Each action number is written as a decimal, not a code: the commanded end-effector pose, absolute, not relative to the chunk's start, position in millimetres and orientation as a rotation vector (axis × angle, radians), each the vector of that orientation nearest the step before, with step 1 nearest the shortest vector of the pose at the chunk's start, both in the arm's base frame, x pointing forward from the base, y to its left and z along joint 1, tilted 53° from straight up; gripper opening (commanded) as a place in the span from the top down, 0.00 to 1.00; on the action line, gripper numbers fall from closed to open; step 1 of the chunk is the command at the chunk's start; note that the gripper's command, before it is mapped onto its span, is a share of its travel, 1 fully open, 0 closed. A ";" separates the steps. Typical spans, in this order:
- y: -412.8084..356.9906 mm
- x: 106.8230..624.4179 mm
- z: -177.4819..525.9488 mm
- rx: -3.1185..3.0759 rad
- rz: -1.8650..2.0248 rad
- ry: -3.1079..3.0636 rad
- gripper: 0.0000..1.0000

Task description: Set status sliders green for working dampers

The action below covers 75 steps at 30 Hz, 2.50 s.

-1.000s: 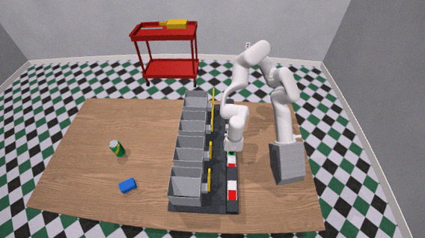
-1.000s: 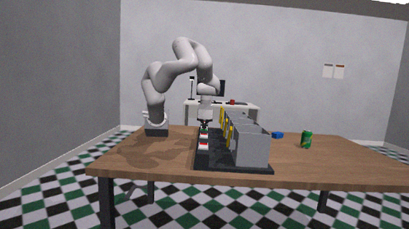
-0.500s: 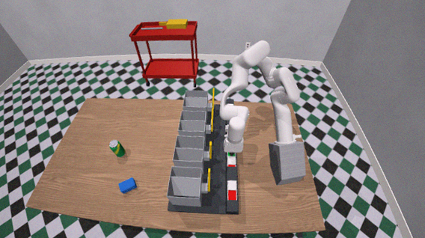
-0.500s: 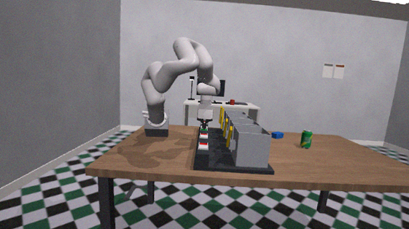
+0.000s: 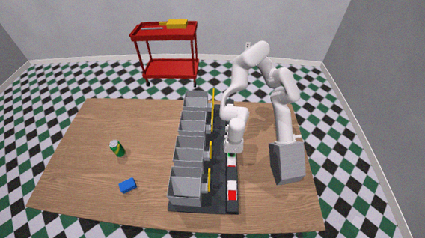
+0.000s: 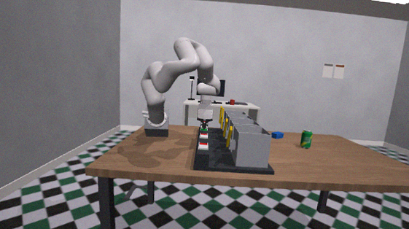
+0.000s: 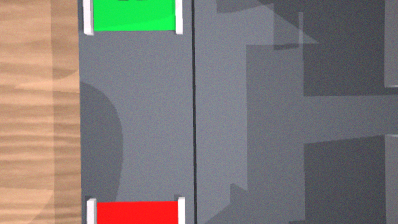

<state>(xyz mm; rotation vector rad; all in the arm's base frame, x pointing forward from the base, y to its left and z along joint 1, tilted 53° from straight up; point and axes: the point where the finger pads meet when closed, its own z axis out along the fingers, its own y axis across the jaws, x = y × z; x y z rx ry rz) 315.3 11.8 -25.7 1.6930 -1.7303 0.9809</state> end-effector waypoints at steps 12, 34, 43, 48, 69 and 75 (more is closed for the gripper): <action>14.7 316.4 -27.7 1.695 0.982 -1.732 1.00; 15.3 316.5 -28.5 1.695 0.982 -1.732 1.00; 15.3 316.5 -28.5 1.695 0.982 -1.732 1.00; 15.3 316.5 -28.5 1.695 0.982 -1.732 1.00; 11.7 316.0 -23.8 1.695 0.982 -1.732 1.00; 12.1 315.9 -23.4 1.695 0.982 -1.732 1.00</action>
